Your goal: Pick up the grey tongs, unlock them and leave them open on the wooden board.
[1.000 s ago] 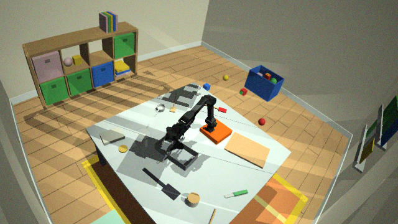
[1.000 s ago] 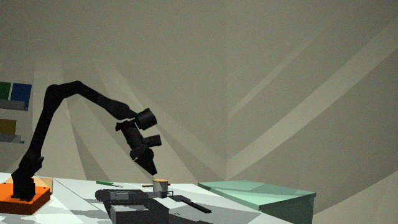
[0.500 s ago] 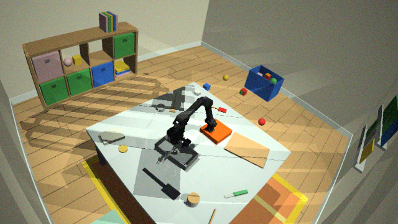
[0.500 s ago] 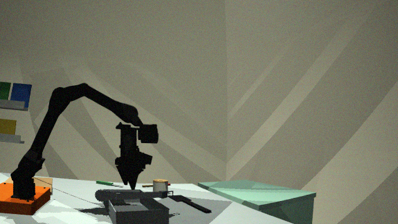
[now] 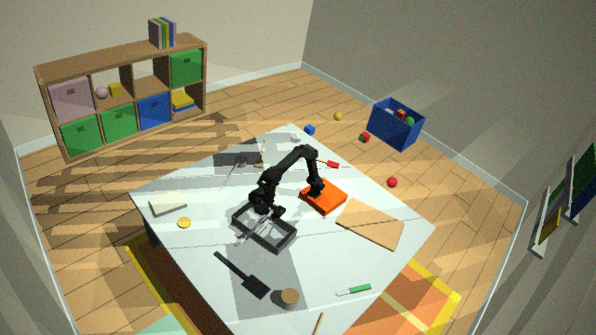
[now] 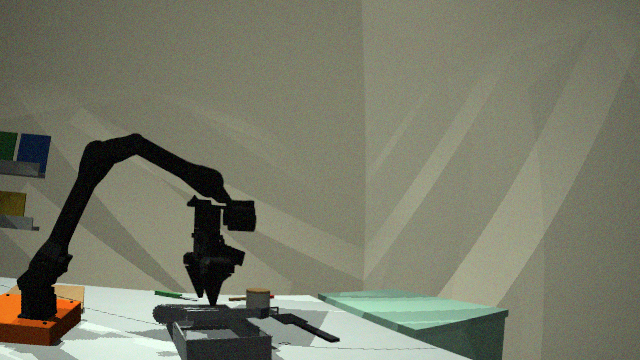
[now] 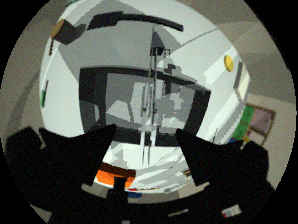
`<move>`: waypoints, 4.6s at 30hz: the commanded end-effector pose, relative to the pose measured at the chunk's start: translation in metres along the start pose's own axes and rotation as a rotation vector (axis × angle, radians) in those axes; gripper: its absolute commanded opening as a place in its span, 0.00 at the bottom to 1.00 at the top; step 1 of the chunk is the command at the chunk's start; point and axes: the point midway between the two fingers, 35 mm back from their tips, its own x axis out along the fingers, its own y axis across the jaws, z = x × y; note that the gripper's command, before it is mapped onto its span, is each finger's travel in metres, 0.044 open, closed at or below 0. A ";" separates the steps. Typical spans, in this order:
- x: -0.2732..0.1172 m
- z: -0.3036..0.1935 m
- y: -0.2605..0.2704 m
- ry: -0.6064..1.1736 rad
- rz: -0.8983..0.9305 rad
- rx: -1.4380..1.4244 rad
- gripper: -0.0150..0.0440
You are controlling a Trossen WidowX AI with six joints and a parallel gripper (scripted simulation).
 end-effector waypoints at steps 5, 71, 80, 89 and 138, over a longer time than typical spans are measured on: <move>0.011 0.001 0.000 0.004 0.004 -0.006 1.00; 0.067 0.001 -0.001 -0.003 -0.001 0.000 0.32; 0.065 0.001 -0.001 -0.003 -0.001 0.000 0.02; -0.008 0.001 -0.001 0.004 0.005 -0.006 0.00; -0.011 -0.011 0.225 -0.003 0.047 -0.485 0.00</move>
